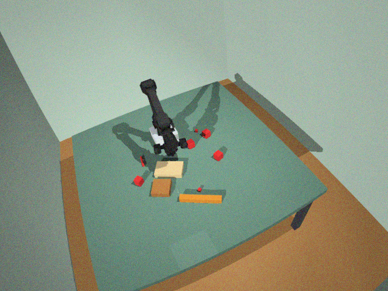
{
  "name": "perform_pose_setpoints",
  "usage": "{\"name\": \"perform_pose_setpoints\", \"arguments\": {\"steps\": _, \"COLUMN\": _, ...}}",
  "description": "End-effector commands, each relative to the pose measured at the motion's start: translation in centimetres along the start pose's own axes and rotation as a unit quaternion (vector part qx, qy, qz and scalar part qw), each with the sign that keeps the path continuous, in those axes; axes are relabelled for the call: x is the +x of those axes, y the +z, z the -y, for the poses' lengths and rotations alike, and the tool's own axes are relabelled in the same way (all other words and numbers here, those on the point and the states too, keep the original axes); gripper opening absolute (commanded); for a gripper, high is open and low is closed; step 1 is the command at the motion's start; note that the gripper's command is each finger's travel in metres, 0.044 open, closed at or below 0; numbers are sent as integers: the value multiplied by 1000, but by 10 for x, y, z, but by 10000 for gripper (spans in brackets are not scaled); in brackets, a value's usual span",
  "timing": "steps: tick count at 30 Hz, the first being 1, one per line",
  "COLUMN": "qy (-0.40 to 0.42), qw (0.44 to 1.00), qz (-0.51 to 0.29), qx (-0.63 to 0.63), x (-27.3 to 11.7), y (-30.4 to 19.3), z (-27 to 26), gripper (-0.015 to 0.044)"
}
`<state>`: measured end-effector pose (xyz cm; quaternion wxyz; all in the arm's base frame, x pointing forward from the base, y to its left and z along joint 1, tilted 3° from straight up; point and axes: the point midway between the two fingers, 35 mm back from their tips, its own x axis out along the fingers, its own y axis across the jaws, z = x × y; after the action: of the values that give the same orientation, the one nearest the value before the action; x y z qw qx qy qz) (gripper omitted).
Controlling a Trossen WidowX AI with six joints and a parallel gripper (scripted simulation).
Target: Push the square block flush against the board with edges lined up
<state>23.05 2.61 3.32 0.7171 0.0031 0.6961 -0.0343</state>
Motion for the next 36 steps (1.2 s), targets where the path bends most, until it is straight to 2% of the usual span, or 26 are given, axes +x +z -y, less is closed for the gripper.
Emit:
{"name": "perform_pose_setpoints", "arguments": {"steps": 1, "qy": -1, "qw": 998, "qz": 2, "qx": 66, "x": 2, "y": -11, "z": 8, "gripper": 0}}
{"name": "perform_pose_setpoints", "arguments": {"steps": 6, "qy": -2, "qw": 990, "qz": 2, "qx": 139, "x": 5, "y": -24, "z": 15, "gripper": 0}}
{"name": "perform_pose_setpoints", "arguments": {"steps": 12, "qy": -2, "qw": 990, "qz": 2, "qx": 142, "x": 7, "y": -24, "z": 15, "gripper": 0}}
{"name": "perform_pose_setpoints", "arguments": {"steps": 16, "qy": -2, "qw": 990, "qz": 2, "qx": 142, "x": 51, "y": -24, "z": 16, "gripper": 0}}
{"name": "perform_pose_setpoints", "arguments": {"steps": 18, "qy": -2, "qw": 990, "qz": 2, "qx": 142, "x": 60, "y": -25, "z": 16, "gripper": 0}}
{"name": "perform_pose_setpoints", "arguments": {"steps": 36, "qy": -2, "qw": 990, "qz": 2, "qx": 142, "x": 59, "y": -6, "z": 21, "gripper": 0}}
